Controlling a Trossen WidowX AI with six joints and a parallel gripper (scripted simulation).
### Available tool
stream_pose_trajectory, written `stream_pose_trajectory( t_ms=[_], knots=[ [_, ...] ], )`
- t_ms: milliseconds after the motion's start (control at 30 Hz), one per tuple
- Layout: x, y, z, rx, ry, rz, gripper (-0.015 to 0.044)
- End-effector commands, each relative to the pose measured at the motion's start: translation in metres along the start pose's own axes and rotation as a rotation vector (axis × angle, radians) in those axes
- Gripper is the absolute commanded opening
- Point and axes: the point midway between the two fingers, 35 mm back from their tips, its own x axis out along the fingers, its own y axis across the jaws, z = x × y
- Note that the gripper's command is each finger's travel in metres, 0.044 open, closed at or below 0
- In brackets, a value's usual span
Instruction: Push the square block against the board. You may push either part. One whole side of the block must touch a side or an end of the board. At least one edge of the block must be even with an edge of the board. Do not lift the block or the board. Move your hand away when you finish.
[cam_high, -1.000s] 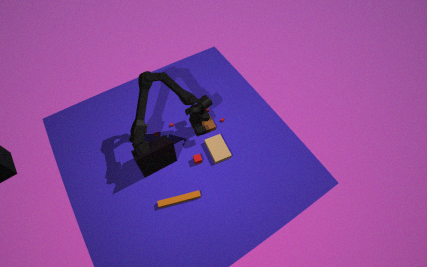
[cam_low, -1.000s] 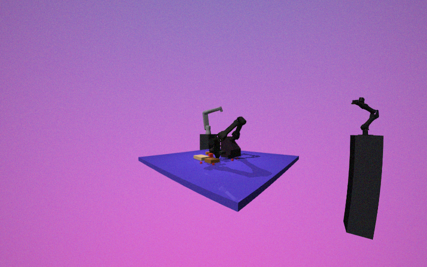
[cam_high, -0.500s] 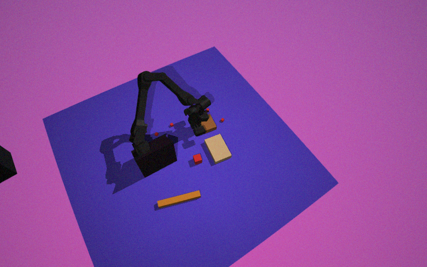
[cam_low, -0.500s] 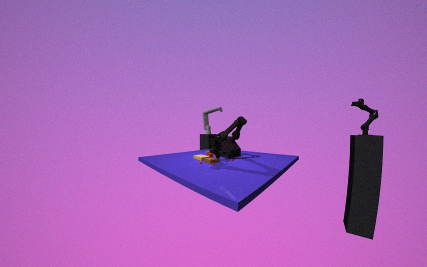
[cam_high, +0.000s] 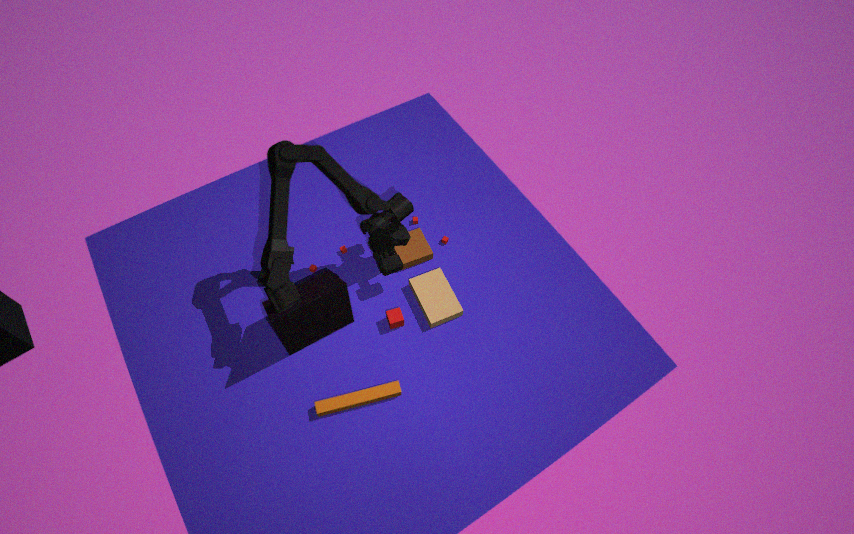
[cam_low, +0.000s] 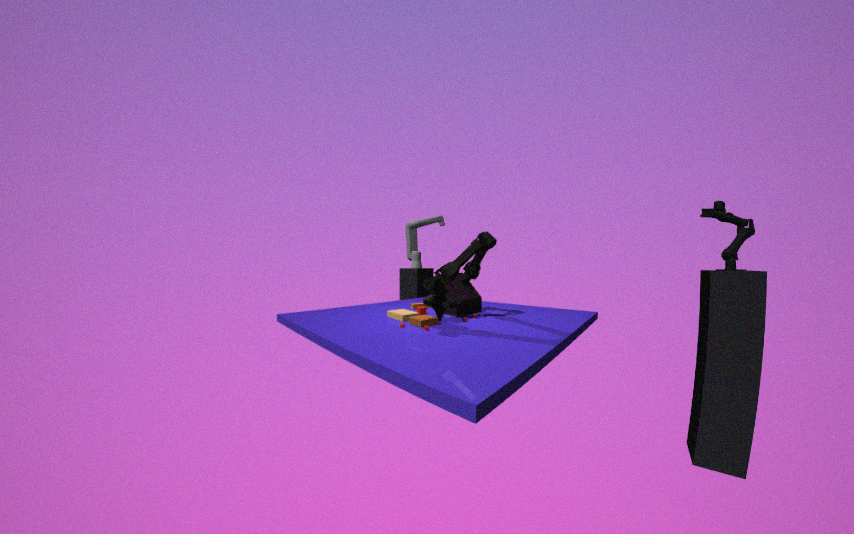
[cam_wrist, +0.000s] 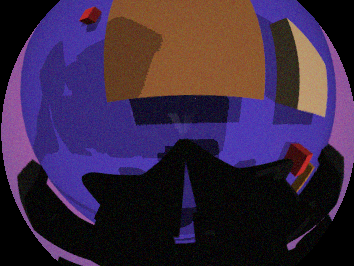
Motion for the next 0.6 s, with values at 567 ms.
stream_pose_trajectory(
  t_ms=[567],
  knots=[
    [-0.053,-0.013,-0.005,0.013,-0.009,-0.014,0.0]
  ],
)
